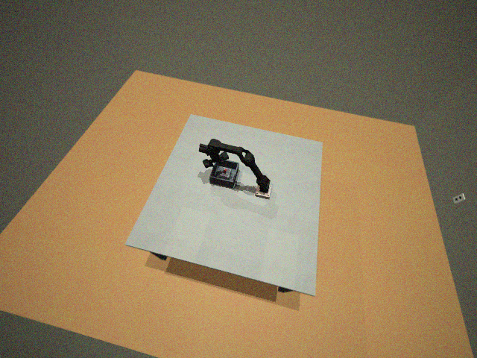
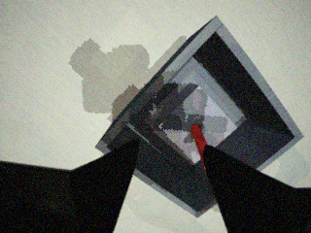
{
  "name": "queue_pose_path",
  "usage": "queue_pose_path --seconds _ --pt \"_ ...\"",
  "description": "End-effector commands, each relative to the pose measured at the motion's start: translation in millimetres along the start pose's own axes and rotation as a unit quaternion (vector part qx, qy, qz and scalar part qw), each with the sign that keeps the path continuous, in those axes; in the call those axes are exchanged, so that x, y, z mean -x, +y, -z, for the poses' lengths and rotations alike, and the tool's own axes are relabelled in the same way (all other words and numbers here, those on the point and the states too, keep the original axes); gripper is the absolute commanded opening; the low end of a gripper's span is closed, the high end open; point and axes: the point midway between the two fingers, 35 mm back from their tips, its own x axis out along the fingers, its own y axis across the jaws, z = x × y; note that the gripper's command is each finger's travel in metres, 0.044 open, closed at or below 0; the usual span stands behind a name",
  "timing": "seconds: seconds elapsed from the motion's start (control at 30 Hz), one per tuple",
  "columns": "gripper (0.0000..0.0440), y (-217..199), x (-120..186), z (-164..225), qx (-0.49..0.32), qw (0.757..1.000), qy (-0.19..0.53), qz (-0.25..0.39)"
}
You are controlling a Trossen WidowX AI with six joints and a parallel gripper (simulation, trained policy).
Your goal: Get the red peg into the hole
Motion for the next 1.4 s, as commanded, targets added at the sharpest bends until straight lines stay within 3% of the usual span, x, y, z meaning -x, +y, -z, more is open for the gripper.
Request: queue_pose_path --seconds 0.0,1.37 --pt "0.0251 3.5 -1.6 -3.3 -0.006 1.000 -0.004 0.003" --pt "0.0285 -27.7 -19.4 19.3 0.011 0.998 0.017 0.064"
